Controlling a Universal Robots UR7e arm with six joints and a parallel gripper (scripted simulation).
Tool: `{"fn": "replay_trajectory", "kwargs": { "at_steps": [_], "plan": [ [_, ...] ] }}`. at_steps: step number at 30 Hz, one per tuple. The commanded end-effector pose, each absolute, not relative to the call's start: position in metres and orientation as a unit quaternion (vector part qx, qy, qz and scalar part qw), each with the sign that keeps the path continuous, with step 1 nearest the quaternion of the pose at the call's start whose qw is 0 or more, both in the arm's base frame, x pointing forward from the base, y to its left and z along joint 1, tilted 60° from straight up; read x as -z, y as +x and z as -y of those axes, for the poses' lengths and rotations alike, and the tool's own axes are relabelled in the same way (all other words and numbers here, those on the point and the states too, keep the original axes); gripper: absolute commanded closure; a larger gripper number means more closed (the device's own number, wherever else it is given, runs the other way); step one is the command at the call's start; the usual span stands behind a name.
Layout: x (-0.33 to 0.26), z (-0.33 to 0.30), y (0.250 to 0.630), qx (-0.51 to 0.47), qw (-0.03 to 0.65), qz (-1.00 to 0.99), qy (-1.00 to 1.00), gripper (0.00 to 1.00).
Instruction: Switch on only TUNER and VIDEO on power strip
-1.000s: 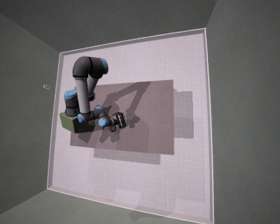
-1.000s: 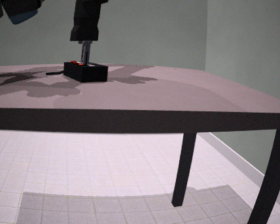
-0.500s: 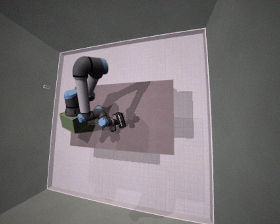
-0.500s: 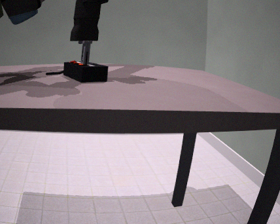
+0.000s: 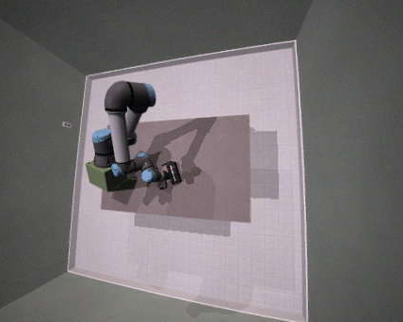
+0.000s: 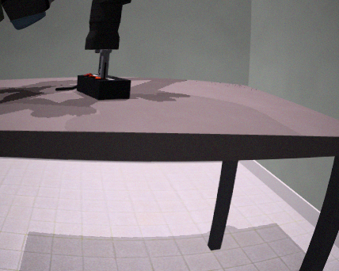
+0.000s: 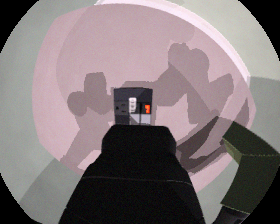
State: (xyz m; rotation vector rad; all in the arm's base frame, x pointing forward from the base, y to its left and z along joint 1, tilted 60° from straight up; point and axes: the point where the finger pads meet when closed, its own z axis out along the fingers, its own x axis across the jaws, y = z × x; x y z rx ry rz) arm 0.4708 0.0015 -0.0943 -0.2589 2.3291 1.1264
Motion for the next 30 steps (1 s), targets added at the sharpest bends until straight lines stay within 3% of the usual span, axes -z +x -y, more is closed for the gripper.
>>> {"fn": "replay_trajectory", "kwargs": {
  "at_steps": [1, 30],
  "plan": [
    [0.095, -0.003, 0.471, -0.418, 0.268, -0.863, -0.096, 1.00],
    [0.080, 0.019, 0.460, -0.418, 0.268, -0.863, -0.096, 1.00]
  ]
}}
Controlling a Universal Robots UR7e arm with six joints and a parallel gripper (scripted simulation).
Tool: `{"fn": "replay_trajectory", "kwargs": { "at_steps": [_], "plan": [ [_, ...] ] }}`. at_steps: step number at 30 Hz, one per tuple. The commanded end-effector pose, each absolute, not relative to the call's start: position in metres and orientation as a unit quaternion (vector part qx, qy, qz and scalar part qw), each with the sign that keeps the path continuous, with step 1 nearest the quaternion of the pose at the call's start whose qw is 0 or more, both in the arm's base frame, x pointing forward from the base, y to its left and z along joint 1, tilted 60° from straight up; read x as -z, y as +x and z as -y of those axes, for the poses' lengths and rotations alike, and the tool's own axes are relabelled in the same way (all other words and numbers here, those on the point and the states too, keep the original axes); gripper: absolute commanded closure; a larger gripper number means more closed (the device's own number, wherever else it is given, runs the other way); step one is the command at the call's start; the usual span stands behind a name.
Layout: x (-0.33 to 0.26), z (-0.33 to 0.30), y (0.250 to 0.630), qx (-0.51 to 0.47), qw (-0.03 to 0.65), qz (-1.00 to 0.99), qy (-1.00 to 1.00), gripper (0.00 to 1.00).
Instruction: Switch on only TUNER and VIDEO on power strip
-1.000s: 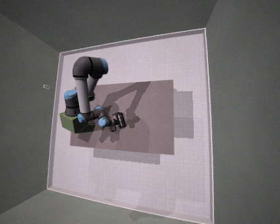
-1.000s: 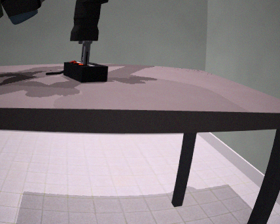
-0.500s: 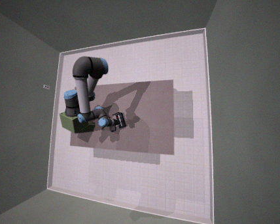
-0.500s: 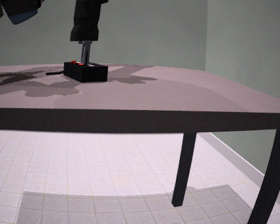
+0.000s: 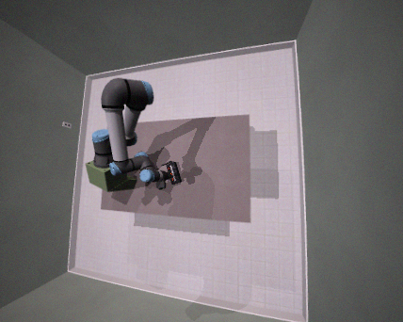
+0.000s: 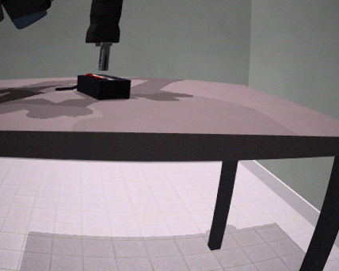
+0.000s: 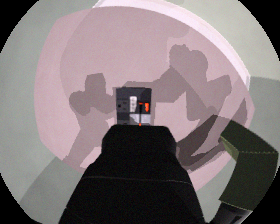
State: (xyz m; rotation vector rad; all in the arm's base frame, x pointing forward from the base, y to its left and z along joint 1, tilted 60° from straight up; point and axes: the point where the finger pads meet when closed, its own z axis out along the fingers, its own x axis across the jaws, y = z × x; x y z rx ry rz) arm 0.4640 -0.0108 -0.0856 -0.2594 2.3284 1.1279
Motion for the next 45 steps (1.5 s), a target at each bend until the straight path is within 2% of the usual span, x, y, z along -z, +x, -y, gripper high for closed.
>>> {"fn": "replay_trajectory", "kwargs": {
  "at_steps": [1, 26, 27, 45],
  "plan": [
    [0.079, 0.021, 0.459, -0.418, 0.268, -0.863, -0.096, 1.00],
    [0.075, 0.028, 0.456, -0.418, 0.268, -0.863, -0.096, 1.00],
    [0.075, 0.028, 0.456, -0.418, 0.268, -0.863, -0.096, 0.00],
    [0.051, 0.064, 0.438, -0.418, 0.268, -0.863, -0.096, 0.00]
  ]
}}
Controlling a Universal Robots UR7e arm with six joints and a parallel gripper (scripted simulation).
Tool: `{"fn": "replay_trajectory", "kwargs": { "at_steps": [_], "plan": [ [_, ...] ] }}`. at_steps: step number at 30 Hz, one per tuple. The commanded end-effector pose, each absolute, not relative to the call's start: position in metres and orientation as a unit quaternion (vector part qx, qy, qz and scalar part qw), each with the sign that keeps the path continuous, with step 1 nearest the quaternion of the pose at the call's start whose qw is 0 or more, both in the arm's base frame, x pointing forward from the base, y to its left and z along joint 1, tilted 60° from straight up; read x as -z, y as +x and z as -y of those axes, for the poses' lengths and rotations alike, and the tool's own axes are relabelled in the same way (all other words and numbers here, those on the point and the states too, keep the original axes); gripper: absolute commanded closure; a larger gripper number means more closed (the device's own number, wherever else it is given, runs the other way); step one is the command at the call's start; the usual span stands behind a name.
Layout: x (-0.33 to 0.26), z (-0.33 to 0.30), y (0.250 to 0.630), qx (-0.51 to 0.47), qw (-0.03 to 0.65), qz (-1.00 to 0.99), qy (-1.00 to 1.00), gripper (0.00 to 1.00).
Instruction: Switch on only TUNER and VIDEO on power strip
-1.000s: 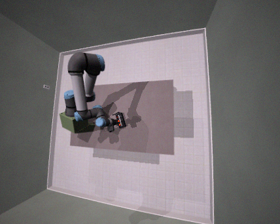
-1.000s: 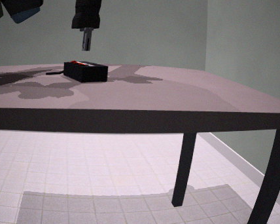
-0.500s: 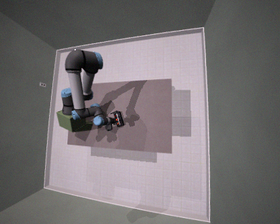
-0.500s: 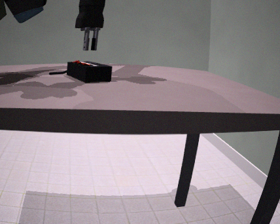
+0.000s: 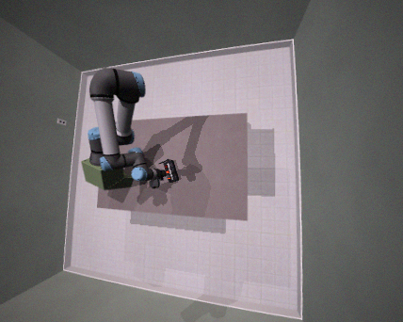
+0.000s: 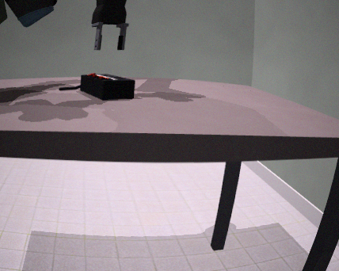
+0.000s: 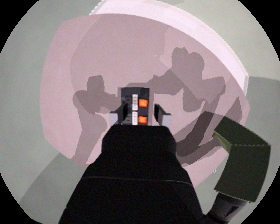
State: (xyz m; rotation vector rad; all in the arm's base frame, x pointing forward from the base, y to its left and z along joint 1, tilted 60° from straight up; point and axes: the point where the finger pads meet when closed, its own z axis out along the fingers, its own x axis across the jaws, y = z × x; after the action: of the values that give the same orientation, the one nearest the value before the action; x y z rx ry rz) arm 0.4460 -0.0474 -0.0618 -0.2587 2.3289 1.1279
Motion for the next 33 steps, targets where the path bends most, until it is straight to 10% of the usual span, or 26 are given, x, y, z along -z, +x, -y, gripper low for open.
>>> {"fn": "replay_trajectory", "kwargs": {
  "at_steps": [1, 33],
  "plan": [
    [0.048, 0.068, 0.436, -0.418, 0.268, -0.863, -0.096, 0.00],
    [0.024, 0.105, 0.418, -0.418, 0.268, -0.863, -0.096, 0.00]
  ]
}}
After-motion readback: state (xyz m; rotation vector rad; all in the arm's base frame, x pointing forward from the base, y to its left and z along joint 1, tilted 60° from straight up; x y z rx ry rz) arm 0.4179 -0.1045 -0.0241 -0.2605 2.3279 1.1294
